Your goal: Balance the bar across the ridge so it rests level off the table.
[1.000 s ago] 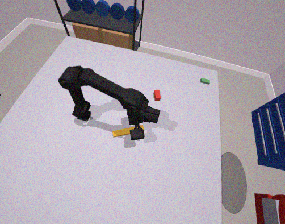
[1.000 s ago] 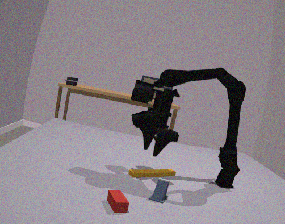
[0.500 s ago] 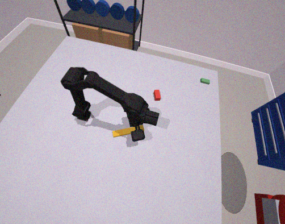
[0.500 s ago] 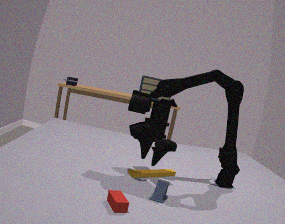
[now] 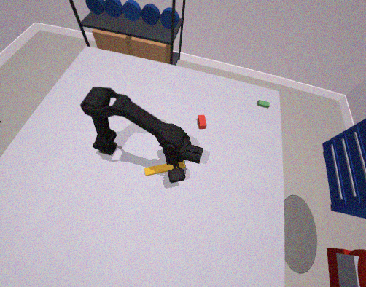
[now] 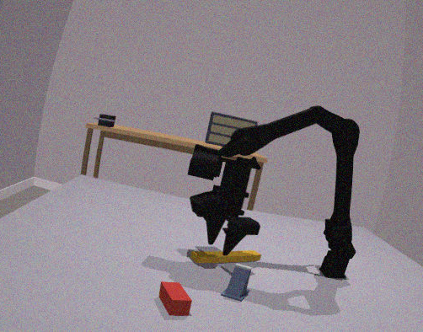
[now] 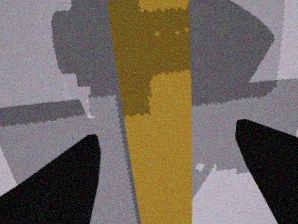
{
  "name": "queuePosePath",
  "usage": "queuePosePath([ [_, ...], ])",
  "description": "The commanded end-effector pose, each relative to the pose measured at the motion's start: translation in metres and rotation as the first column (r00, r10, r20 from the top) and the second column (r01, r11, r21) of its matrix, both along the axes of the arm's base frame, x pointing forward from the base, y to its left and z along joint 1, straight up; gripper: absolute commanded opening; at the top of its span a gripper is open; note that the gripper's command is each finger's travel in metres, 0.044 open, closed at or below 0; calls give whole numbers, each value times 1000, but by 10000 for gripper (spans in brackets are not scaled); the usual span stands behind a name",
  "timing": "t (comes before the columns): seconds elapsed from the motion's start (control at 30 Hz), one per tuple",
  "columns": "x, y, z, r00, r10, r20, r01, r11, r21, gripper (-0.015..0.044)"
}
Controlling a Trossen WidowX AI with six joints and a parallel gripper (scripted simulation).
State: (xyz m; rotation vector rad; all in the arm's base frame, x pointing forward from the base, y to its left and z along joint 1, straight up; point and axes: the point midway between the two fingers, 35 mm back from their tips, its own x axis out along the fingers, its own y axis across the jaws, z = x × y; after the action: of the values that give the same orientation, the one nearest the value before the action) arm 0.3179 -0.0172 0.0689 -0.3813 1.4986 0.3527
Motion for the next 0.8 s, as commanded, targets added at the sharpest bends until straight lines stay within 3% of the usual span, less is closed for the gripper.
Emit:
queuePosePath([
  [0.0,-3,1,-10,1000,5,-16,-5,1000,7,315],
  [0.77,-3,1,-21,1000,5,-16,-5,1000,7,315],
])
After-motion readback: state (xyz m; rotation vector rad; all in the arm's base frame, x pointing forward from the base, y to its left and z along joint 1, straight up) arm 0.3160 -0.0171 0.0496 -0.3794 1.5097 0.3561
